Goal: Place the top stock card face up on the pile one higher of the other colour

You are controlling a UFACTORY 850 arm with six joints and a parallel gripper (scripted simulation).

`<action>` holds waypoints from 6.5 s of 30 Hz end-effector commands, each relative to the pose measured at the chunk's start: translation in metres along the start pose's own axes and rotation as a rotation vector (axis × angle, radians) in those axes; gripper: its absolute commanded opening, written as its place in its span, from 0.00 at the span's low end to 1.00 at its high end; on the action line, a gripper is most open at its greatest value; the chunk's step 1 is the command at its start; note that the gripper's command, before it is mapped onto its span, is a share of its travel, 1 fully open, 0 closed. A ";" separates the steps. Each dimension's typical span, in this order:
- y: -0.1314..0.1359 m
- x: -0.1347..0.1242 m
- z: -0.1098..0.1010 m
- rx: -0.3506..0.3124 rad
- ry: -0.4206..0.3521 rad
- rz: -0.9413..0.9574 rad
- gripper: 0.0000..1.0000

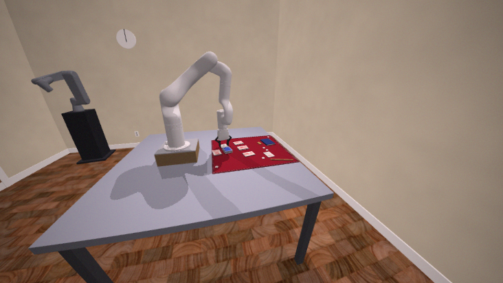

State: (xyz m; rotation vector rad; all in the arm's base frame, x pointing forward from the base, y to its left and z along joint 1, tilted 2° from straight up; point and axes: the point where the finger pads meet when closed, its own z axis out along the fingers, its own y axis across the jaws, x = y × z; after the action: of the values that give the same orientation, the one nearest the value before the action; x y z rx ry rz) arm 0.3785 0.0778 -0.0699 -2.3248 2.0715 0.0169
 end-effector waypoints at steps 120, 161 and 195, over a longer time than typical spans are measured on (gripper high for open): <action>-0.049 0.090 -0.042 0.002 0.000 -0.568 0.61; -0.110 0.202 -0.044 0.001 0.001 -1.279 0.61; -0.132 0.243 -0.045 0.001 0.001 -1.543 0.61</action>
State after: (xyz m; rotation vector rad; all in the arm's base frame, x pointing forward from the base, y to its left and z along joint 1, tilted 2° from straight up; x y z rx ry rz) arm 0.5364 -0.1495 -0.0302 -3.1105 -0.1338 -0.0177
